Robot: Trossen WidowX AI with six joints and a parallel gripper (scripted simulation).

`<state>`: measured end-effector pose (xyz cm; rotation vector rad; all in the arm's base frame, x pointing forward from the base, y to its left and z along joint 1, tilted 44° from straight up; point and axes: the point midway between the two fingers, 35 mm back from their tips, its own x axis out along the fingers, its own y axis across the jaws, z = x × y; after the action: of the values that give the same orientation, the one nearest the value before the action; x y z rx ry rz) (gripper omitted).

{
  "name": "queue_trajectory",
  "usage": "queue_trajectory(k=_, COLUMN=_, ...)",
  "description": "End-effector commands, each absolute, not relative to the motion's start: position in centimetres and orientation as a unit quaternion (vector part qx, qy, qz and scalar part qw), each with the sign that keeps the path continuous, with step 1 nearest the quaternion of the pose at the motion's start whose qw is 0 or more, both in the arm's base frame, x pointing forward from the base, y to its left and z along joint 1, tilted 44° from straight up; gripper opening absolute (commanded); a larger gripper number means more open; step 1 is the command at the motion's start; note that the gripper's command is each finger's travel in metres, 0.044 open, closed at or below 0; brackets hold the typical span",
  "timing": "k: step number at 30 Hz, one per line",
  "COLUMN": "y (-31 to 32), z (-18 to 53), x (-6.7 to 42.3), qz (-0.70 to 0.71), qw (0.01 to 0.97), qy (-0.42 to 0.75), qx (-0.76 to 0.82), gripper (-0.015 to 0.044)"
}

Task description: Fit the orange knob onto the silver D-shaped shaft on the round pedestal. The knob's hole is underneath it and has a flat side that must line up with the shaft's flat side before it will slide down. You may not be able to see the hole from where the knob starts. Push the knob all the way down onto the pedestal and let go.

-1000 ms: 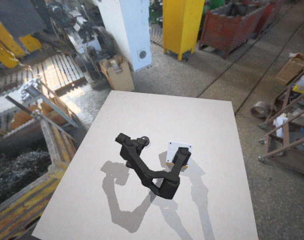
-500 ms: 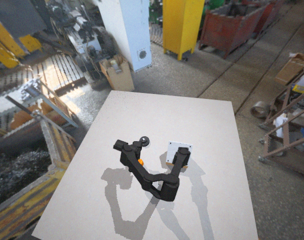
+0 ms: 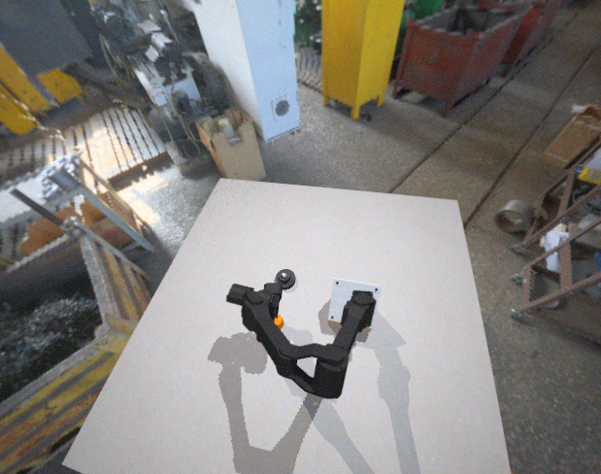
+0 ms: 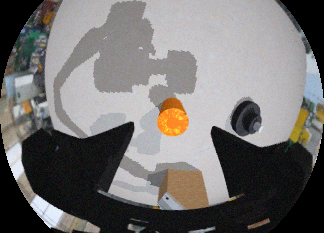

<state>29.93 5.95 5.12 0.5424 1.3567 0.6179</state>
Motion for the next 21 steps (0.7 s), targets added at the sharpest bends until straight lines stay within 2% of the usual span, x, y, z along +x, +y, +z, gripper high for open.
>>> queue_trajectory(k=1, y=6.4, z=4.5, x=29.8, qz=0.277, qw=0.697, qy=0.613, qx=0.247, gripper=0.044)
queue_trajectory(k=21, y=8.6, z=2.1, x=30.2, qz=0.277, qw=0.697, qy=0.613, qx=0.247, gripper=0.044)
